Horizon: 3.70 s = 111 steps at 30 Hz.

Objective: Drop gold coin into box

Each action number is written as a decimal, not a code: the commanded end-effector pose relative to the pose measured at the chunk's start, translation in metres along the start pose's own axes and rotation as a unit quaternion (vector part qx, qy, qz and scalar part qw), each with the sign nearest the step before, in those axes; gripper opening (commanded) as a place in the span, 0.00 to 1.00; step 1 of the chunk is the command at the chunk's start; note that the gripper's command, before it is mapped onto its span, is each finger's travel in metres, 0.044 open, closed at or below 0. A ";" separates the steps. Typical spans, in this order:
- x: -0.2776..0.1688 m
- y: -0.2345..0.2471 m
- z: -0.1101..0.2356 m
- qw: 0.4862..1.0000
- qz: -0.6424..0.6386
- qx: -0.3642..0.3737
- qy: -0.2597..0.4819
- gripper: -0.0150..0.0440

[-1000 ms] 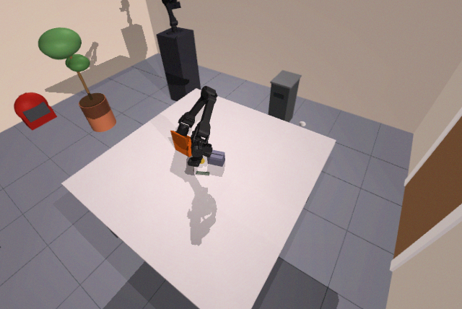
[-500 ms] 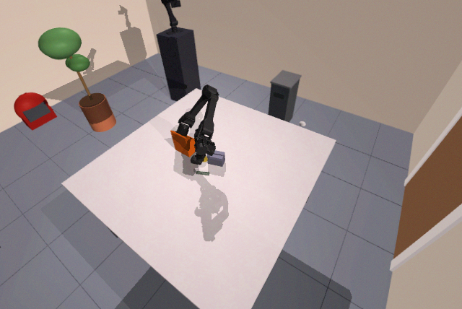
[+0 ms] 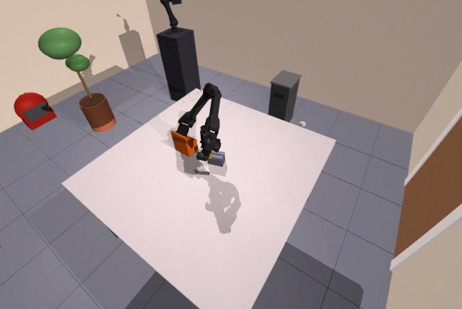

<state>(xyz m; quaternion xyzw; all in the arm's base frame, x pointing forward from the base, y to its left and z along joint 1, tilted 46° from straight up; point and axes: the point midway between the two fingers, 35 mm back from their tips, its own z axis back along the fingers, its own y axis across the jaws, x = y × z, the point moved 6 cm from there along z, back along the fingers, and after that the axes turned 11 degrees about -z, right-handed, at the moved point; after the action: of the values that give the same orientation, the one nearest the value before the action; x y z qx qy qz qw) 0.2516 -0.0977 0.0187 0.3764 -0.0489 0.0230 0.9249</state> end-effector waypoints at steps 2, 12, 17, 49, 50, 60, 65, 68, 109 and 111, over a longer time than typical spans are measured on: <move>0.002 0.015 0.000 1.000 -0.004 0.003 -0.001 0.25; 0.008 0.040 0.000 1.000 -0.004 0.005 -0.001 0.25; 0.010 0.053 -0.001 1.000 -0.003 0.007 -0.001 0.25; 0.009 0.069 -0.001 1.000 -0.008 0.007 0.000 0.25; 0.009 0.069 -0.001 1.000 -0.008 0.007 0.000 0.25; 0.011 0.067 -0.001 1.000 -0.003 0.006 0.000 0.25; 0.011 0.067 -0.003 1.000 -0.003 0.006 0.000 0.25; 0.012 0.068 -0.005 1.000 -0.003 0.006 0.000 0.25; 0.012 0.069 -0.019 1.000 -0.003 0.004 -0.001 0.39; 0.012 0.069 -0.019 1.000 -0.003 0.004 -0.001 0.48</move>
<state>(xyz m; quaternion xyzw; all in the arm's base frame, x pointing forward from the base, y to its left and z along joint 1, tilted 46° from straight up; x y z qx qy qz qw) 0.2593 -0.0350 0.0541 0.3802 -0.0485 0.0198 0.9234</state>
